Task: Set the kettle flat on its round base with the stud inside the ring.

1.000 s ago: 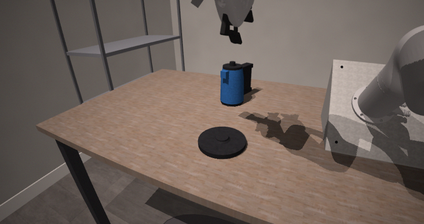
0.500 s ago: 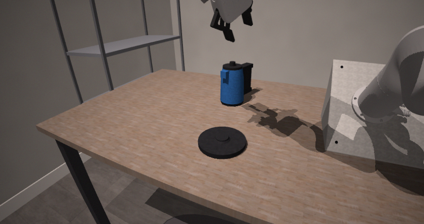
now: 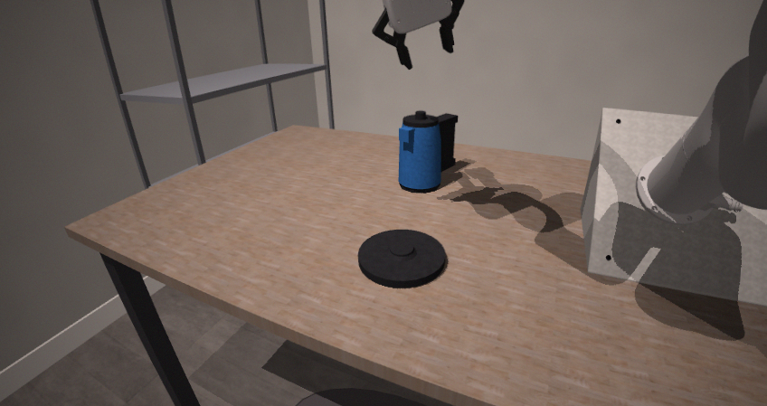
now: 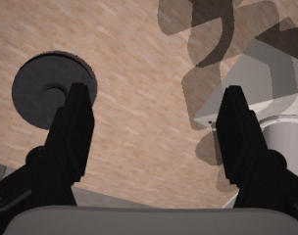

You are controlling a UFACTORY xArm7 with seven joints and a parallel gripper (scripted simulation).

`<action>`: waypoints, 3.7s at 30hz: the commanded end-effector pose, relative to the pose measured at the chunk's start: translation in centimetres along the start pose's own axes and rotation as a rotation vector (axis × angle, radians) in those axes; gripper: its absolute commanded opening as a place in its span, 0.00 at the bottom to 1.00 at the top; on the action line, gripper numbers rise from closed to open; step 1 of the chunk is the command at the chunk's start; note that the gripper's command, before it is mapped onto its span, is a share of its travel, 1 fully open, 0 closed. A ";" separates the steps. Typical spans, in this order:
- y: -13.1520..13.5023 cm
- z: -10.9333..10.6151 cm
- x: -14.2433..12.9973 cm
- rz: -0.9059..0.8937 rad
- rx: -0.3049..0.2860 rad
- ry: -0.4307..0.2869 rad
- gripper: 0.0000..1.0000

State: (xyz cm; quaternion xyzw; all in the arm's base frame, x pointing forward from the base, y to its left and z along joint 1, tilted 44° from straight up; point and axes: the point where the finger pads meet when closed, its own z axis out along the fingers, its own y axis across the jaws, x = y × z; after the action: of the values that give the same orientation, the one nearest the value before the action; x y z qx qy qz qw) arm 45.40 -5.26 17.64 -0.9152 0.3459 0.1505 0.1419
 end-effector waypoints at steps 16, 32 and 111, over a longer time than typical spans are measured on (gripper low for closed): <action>3.1 4.0 9.6 0.556 0.138 -0.214 0.81; 6.3 8.0 15.5 0.875 0.182 -0.322 0.81; 6.4 12.9 16.6 0.975 0.188 -0.358 0.81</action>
State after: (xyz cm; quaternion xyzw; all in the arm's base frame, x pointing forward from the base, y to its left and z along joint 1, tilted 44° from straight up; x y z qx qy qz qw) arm 50.72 -15.68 -0.54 -0.5913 0.7129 0.3235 0.1934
